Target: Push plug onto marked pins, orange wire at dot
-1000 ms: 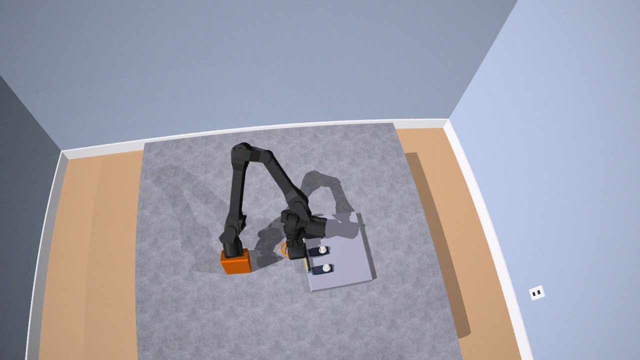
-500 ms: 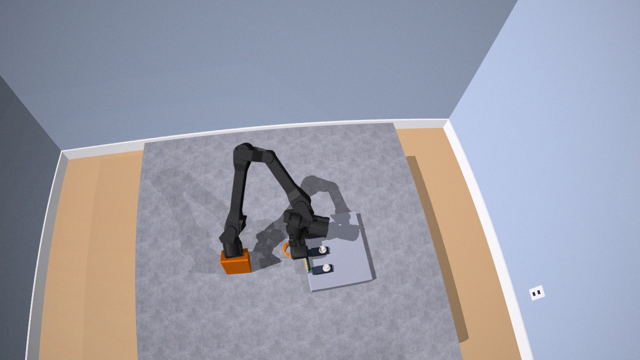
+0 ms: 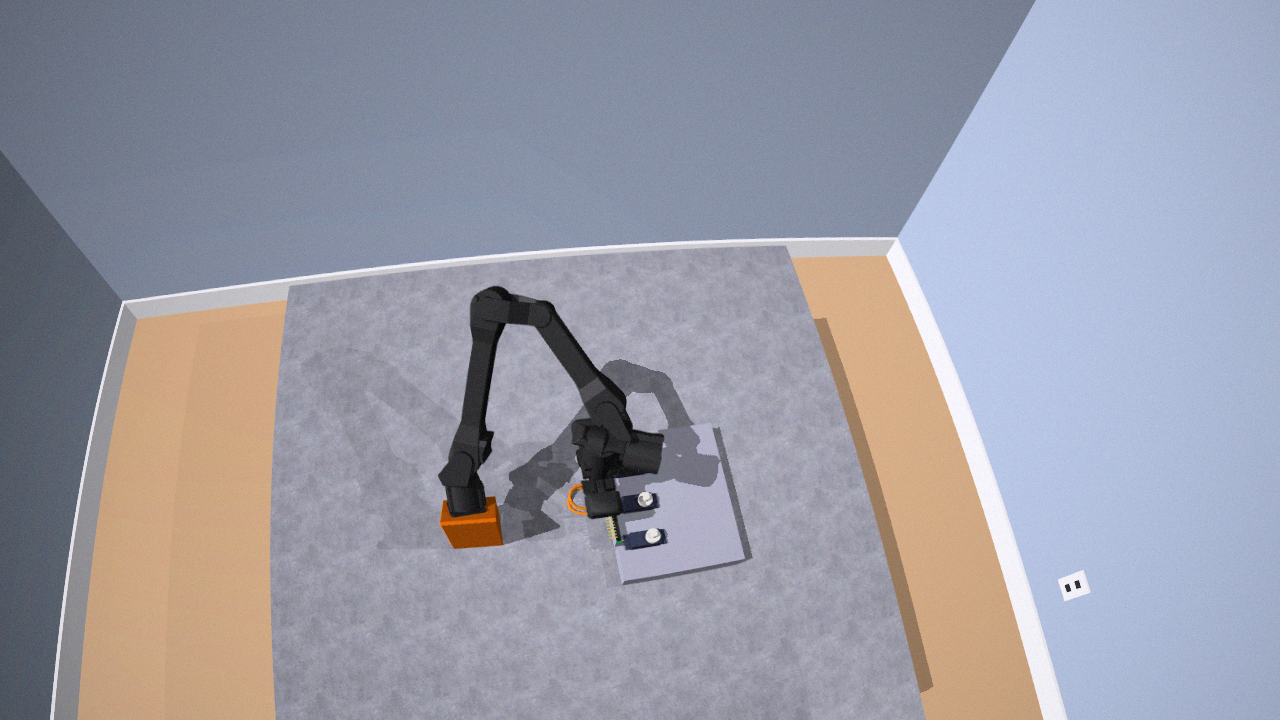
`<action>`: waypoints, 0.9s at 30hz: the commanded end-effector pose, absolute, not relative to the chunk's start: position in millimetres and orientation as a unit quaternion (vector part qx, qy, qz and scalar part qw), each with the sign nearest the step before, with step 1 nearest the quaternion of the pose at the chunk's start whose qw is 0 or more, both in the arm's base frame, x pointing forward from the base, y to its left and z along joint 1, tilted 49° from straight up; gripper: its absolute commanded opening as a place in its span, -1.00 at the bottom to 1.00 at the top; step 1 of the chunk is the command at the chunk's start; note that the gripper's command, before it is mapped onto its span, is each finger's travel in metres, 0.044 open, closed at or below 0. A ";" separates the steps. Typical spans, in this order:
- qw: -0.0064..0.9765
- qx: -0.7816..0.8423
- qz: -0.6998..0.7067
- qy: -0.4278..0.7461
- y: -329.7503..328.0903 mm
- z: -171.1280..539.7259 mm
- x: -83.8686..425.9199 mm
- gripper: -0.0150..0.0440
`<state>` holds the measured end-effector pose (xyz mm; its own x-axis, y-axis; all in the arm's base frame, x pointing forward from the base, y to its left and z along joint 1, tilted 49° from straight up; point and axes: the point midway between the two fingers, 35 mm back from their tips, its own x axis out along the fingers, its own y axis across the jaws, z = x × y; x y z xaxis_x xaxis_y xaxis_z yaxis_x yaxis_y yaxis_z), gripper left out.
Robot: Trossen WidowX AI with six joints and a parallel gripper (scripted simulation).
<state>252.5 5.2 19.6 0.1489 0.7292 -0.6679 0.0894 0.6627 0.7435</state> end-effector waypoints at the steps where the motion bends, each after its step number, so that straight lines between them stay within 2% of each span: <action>1: 0.678 0.340 0.236 0.607 6.8 18.2 253.5 -0.14; 6: 0.678 0.340 0.236 0.607 4.9 19.7 253.4 0.31; 14: 0.678 0.339 0.235 0.608 -37.6 57.8 244.4 1.00; 27: 0.678 0.339 0.235 0.608 -37.6 57.8 244.4 1.00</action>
